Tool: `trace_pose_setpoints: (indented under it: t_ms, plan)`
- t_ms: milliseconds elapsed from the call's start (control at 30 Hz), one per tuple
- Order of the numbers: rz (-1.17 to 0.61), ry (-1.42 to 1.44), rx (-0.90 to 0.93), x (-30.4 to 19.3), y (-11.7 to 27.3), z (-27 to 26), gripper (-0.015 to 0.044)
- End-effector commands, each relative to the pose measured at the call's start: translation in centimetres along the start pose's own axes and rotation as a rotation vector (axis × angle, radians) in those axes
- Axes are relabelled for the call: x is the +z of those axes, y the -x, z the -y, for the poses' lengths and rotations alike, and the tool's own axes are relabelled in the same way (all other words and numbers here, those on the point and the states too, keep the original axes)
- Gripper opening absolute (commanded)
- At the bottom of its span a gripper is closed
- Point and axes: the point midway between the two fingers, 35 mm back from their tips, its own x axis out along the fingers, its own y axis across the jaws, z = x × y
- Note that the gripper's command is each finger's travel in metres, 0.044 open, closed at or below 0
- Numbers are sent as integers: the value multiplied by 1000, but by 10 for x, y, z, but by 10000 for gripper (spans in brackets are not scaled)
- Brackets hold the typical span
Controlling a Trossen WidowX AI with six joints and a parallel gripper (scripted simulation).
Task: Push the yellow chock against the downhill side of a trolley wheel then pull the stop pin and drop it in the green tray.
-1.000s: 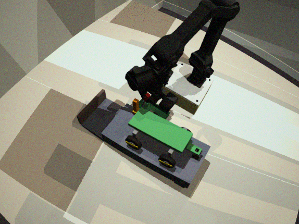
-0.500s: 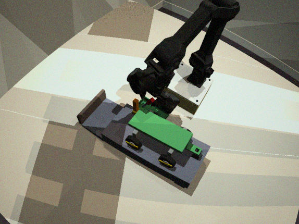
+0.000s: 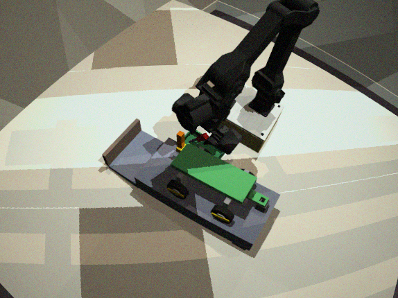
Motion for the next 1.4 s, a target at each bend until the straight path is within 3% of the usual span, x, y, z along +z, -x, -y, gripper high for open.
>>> trace_pose_setpoints:
  t_ms: [0, 1367]
  plan:
    - [2, -4, 5, 0, -1, 3, 190]
    - [2, -4, 2, 0, -13, 27, 190]
